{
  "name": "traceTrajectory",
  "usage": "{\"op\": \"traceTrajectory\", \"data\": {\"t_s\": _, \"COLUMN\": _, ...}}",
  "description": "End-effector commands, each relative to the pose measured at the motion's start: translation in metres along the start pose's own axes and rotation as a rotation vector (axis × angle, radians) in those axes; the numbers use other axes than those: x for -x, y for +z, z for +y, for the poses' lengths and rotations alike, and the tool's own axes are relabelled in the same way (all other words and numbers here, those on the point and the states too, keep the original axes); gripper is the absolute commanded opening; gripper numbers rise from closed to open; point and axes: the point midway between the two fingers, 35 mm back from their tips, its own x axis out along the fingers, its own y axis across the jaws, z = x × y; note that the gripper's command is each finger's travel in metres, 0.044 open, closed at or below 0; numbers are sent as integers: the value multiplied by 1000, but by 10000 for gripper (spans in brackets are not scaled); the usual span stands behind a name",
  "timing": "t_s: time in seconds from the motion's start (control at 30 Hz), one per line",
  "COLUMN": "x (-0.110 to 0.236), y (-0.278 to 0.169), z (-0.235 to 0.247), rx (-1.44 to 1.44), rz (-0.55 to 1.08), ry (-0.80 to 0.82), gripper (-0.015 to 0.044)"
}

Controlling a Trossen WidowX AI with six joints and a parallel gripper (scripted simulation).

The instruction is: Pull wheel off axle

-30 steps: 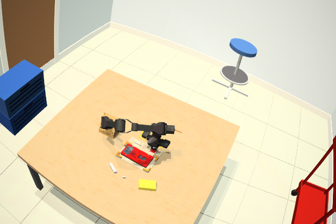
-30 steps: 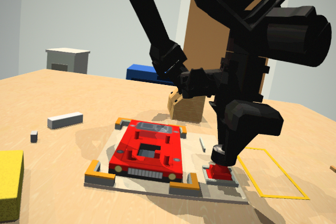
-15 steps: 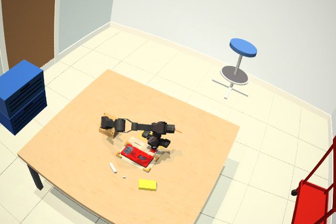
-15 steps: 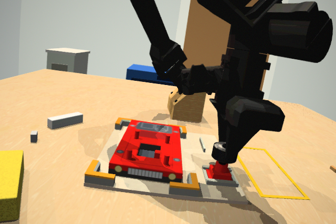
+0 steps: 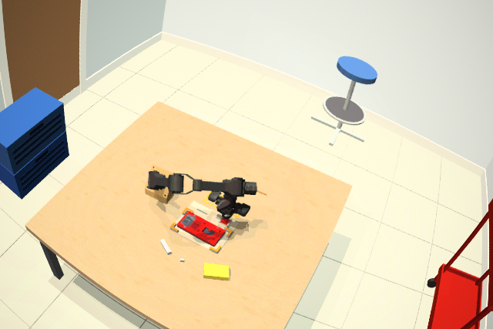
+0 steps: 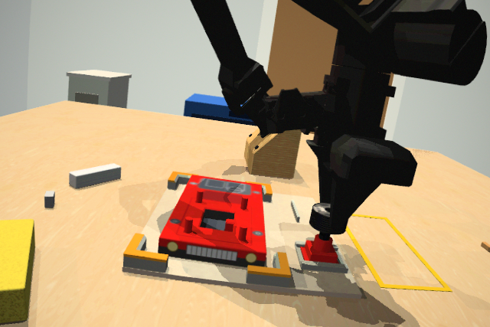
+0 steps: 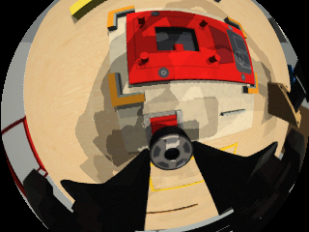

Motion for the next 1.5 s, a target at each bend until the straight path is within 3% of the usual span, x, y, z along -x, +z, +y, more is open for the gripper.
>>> {"op": "traceTrajectory", "data": {"t_s": 0.0, "x": 3, "y": 0, "z": 0, "rx": -6, "rz": 3, "ry": 2, "gripper": 0}}
{"op": "traceTrajectory", "data": {"t_s": 1.47, "x": 17, "y": 0, "z": 0, "rx": -3, "rz": 2, "ry": 5, "gripper": 0}}
